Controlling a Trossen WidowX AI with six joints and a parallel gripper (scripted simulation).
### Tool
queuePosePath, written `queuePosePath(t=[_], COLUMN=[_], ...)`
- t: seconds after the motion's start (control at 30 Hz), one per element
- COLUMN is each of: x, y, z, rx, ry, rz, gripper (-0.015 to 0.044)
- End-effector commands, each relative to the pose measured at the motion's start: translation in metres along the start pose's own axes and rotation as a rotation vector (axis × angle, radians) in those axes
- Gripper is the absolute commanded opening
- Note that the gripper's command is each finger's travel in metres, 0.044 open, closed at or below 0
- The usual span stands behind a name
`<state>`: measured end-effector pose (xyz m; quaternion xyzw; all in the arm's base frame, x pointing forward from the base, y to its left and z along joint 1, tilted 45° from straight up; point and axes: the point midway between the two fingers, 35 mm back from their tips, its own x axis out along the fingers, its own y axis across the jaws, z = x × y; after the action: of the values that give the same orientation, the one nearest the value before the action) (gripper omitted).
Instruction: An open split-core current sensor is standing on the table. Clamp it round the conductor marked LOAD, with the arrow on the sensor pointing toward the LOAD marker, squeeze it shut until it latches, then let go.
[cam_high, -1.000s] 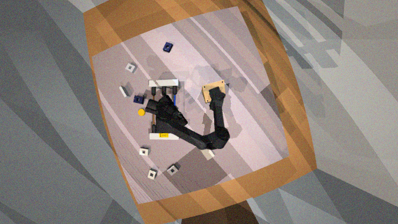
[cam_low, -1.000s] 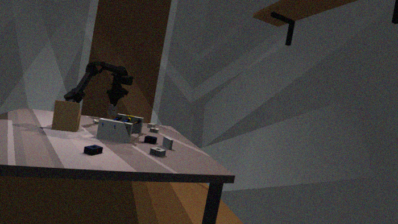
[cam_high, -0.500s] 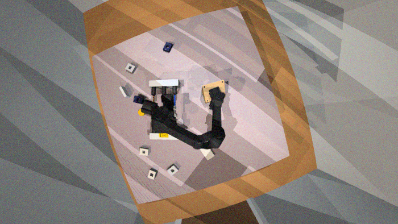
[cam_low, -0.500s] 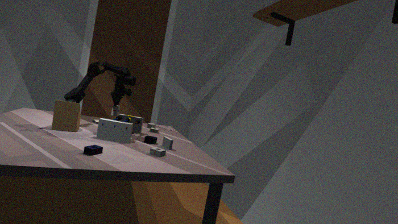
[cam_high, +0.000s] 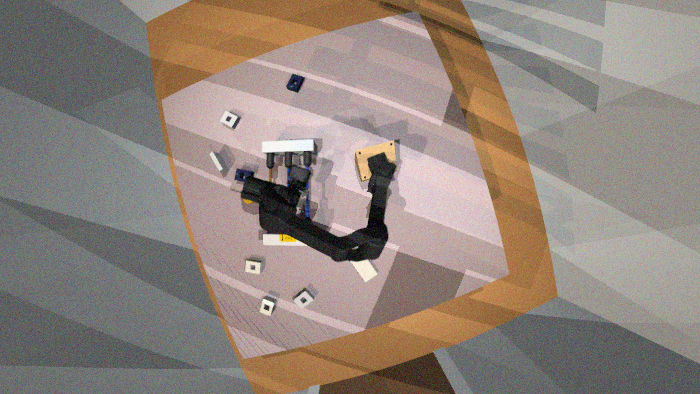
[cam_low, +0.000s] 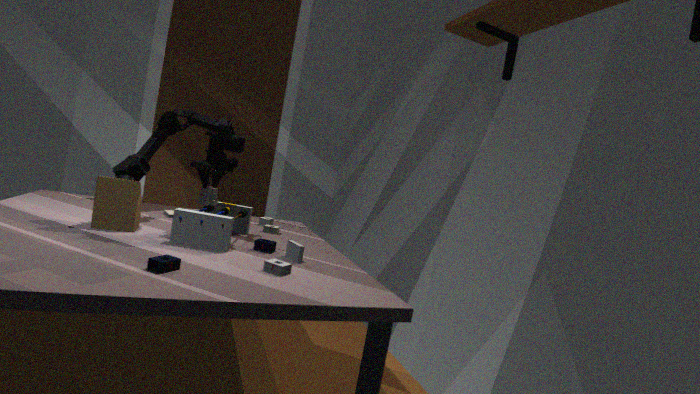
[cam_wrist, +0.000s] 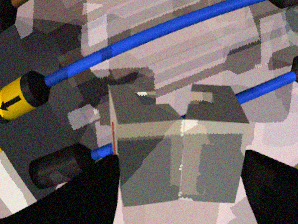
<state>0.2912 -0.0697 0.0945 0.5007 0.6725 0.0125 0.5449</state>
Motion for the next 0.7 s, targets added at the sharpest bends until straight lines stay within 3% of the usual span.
queuePosePath(t=[0.0, 0.67], x=[0.0, 0.005], y=[0.003, 0.013], z=[0.006, 0.031], rx=[0.116, 0.78], ry=[-0.005, -0.003], rz=[0.006, 0.009], gripper=[0.0, 0.0])
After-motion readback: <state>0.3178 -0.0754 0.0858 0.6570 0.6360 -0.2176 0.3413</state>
